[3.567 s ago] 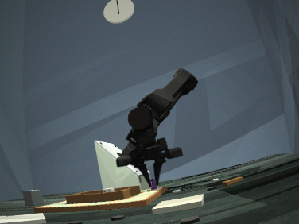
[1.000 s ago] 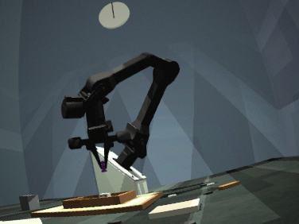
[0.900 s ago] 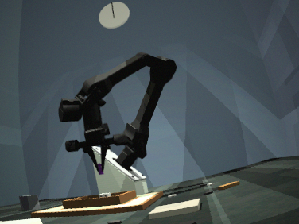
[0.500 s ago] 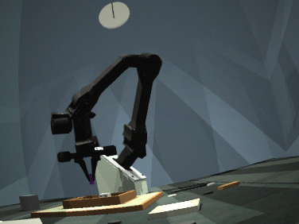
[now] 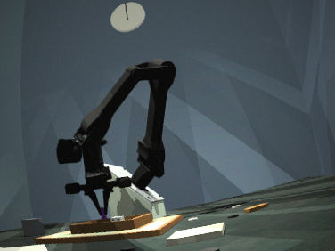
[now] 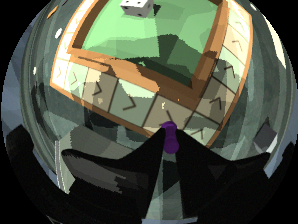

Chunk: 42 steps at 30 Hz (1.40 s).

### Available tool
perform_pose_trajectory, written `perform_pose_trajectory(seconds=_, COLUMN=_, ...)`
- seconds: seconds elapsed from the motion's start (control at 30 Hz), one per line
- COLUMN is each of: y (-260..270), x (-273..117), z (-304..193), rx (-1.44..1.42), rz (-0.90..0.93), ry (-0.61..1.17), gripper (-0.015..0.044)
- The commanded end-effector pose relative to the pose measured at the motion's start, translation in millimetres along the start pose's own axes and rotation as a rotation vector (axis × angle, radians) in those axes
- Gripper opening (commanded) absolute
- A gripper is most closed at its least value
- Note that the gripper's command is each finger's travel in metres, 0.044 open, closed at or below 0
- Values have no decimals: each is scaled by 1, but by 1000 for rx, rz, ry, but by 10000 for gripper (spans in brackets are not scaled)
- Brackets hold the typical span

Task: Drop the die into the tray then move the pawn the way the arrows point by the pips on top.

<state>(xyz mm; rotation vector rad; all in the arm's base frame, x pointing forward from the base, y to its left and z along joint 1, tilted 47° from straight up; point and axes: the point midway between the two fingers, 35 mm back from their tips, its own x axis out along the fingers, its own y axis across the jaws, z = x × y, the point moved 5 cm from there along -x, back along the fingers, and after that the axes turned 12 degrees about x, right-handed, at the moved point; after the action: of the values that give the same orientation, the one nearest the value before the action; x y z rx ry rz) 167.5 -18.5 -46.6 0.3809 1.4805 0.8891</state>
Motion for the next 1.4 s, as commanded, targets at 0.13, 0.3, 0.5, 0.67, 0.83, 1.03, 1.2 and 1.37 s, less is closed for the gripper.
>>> perform_pose_trajectory(seconds=0.13, y=1, x=9, z=-1, rx=8, rz=2, ry=-5, gripper=0)
perform_pose_trajectory(seconds=0.3, y=1, x=16, z=-1, rx=8, rz=2, ry=-5, gripper=0)
perform_pose_trajectory(seconds=0.5, y=0, x=17, z=1, rx=-2, rz=-2, ry=-4, gripper=52)
perform_pose_trajectory(seconds=0.67, y=0, x=17, z=1, rx=-2, rz=-2, ry=-4, gripper=184)
perform_pose_trajectory(seconds=0.83, y=-2, x=-8, z=2, rx=4, rz=-3, ry=-4, gripper=315)
perform_pose_trajectory(seconds=1.03, y=-1, x=-33, z=0, rx=8, rz=0, ry=-4, gripper=440)
perform_pose_trajectory(seconds=1.2, y=9, x=-55, z=6, rx=77, rz=0, ry=-4, gripper=440)
perform_pose_trajectory(seconds=1.37, y=57, x=-106, z=15, rx=310, rz=3, ry=-3, gripper=440)
